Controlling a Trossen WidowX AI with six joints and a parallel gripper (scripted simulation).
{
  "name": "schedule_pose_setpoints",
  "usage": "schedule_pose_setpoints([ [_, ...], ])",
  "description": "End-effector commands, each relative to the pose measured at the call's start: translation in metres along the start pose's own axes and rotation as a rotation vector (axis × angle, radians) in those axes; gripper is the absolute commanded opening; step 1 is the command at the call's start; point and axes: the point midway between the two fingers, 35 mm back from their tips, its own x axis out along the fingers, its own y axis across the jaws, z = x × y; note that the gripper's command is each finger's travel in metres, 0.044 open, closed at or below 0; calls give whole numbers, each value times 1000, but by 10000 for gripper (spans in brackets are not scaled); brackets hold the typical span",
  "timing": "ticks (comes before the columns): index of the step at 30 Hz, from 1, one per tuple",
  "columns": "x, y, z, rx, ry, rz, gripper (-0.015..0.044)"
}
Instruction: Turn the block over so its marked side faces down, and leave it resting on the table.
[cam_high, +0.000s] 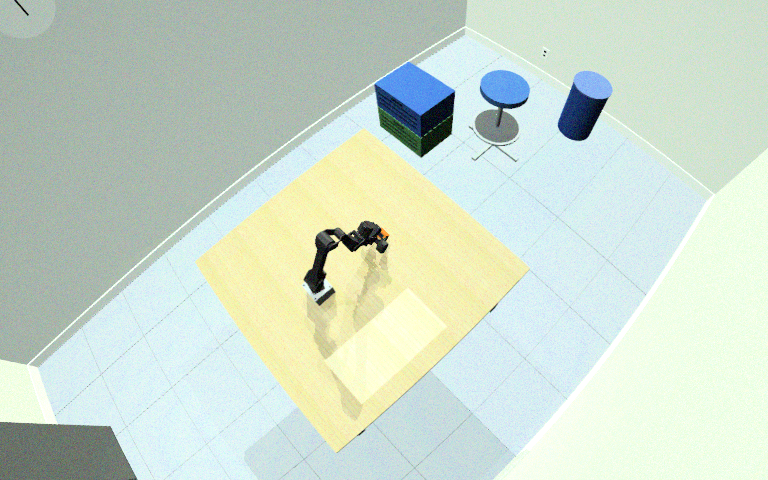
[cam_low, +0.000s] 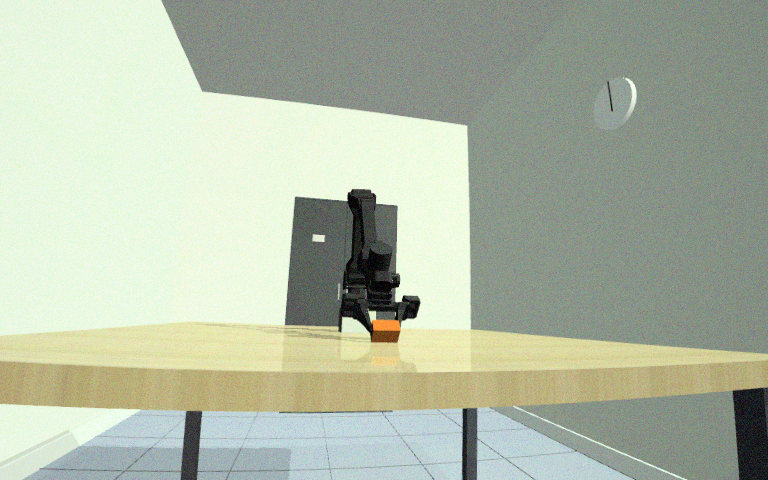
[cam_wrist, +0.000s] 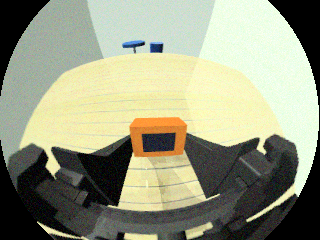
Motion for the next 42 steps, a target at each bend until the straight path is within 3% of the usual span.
schedule_pose_setpoints([
  [1, 4, 1, -7, -4, -37, 5, 0],
  [21, -10, -1, -19, -7, -325, 2, 0],
  [41, -13, -2, -17, -7, -359, 1, 0],
  [42, -13, -2, -17, -7, -359, 1, 26],
])
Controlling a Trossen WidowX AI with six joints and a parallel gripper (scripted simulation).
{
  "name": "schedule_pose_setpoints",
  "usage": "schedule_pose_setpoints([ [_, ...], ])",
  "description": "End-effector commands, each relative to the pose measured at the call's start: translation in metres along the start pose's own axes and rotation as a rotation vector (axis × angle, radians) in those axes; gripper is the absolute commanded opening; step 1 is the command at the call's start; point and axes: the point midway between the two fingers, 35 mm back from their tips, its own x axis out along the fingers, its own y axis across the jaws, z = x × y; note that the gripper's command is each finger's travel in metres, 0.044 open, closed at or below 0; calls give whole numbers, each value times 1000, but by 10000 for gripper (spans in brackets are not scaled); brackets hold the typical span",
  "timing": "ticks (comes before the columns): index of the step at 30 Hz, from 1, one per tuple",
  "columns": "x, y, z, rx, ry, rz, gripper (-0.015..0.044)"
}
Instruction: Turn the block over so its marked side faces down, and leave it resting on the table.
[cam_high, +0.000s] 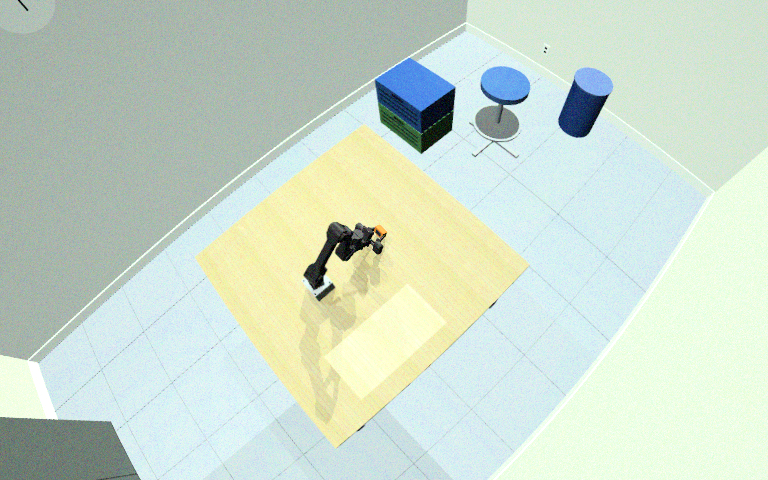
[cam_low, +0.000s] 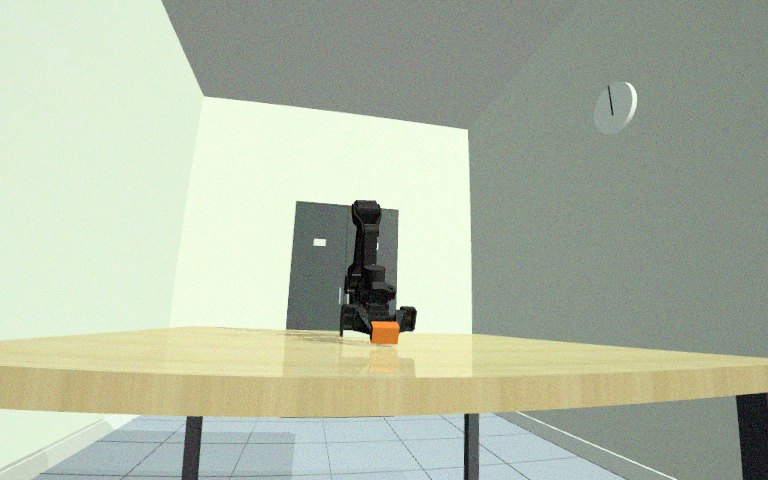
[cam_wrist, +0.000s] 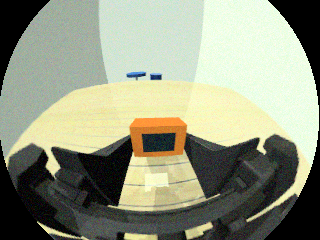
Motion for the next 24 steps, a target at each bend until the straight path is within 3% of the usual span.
schedule_pose_setpoints([
  [1, 0, 1, 1, -3, -5, 5, 53],
  [16, 0, 1, 1, -3, -5, 5, 440],
  [24, 0, 1, 1, -3, -5, 5, 440],
])
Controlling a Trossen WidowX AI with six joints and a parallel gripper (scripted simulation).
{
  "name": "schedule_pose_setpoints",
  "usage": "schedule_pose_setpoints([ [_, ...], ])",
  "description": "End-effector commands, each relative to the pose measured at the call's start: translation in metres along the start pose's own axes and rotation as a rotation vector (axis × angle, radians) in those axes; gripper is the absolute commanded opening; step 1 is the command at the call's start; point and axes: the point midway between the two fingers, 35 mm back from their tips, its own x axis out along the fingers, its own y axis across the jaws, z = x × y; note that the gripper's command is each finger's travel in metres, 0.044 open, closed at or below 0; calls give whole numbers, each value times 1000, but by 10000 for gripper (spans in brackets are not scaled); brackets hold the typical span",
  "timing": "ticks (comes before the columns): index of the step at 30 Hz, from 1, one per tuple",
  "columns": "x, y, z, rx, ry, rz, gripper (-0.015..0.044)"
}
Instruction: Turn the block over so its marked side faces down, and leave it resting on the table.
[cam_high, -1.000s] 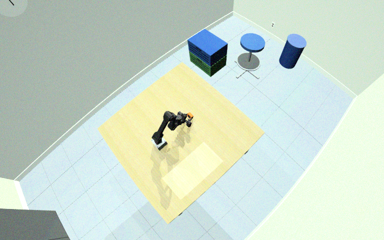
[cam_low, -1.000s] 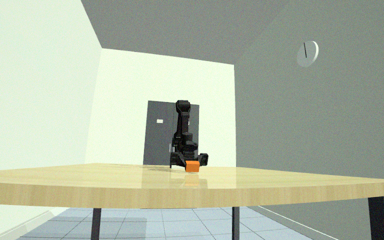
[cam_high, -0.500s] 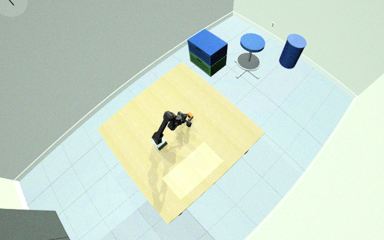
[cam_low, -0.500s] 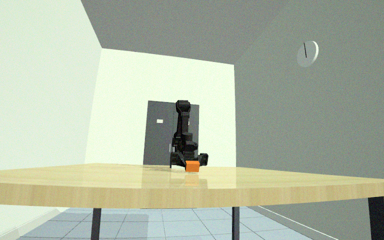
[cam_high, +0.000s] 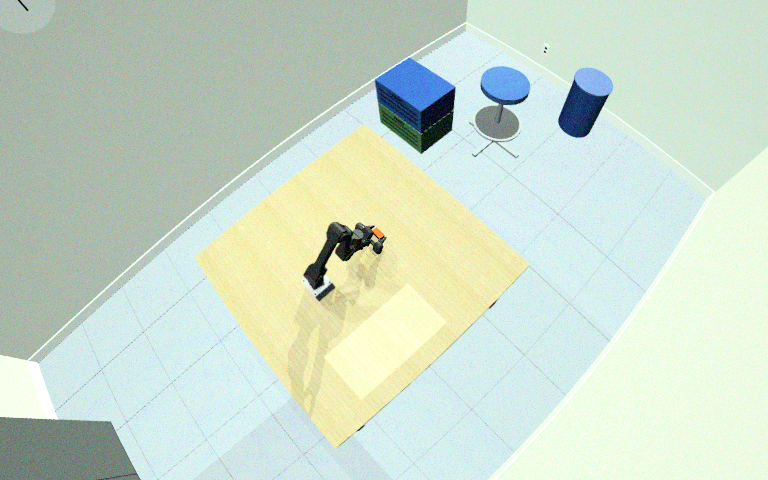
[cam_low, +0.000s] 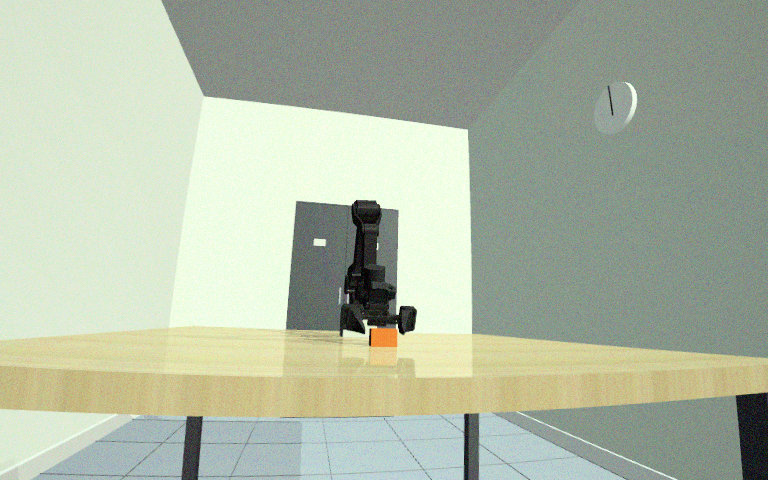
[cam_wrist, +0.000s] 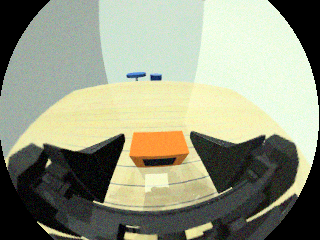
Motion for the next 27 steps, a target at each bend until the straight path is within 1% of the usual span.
schedule_pose_setpoints([
  [1, 0, 1, 0, -3, -1, 5, 440],
  [25, 0, 1, 0, -3, -1, 5, 440],
  [27, 2, 1, 1, -6, 23, 4, 440],
])
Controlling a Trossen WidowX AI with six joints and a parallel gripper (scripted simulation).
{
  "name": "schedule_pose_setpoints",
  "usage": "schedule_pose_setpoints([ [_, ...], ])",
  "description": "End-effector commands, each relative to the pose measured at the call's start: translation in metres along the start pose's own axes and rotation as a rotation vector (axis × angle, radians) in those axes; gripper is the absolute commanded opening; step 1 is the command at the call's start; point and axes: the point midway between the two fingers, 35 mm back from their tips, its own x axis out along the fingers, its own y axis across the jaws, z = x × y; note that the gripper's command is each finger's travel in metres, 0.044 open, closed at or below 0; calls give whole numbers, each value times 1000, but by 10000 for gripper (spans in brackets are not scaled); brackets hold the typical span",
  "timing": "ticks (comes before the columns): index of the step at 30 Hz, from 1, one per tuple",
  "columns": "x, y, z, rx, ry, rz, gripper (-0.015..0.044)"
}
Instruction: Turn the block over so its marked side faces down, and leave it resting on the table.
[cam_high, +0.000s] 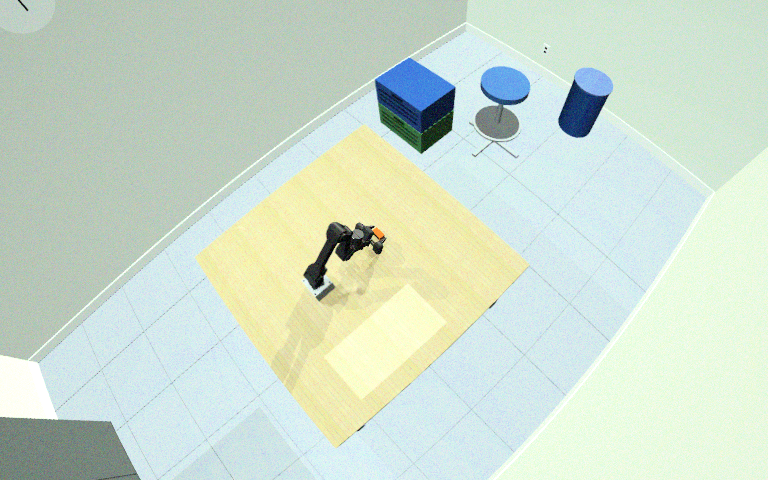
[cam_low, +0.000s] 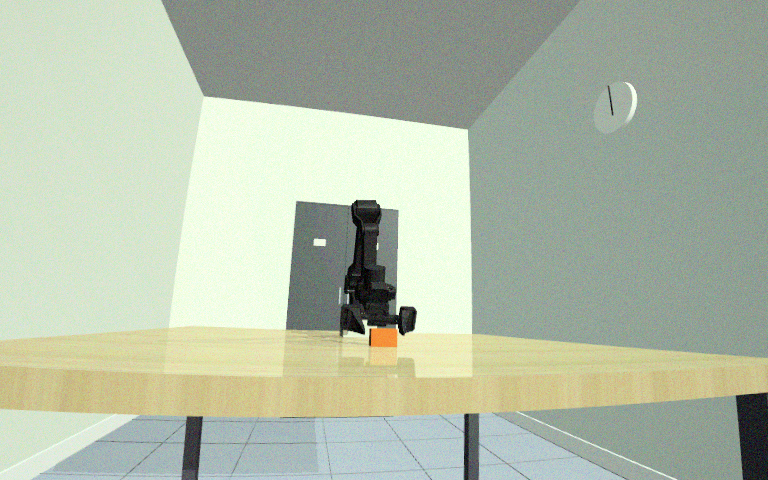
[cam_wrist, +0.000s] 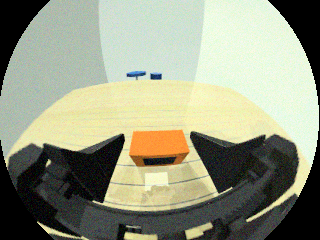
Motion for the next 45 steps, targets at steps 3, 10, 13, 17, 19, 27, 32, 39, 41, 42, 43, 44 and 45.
schedule_pose_setpoints([
  [3, 8, 1, 8, -19, 116, -1, 440],
  [10, -3, 2, 34, -14, 376, 4, 440],
  [13, -23, 2, 48, -7, 488, 5, 440],
  [17, -46, 0, 61, -2, 581, 3, 440],
  [19, -46, 0, 61, -2, 582, 3, 440],
  [27, -46, 0, 61, -2, 582, 3, 440],
  [32, -41, 1, 64, -3, 626, 4, 440],
  [39, -25, 1, 80, -3, 840, 6, 440],
  [41, -23, 1, 84, -3, 901, 6, 440],
  [42, -22, 1, 86, -3, 932, 5, 440],
  [43, -22, 1, 89, -3, 962, 5, 440],
  [44, -22, 1, 91, -3, 993, 5, 440],
  [45, -22, 1, 93, -3, 1024, 5, 440],
])
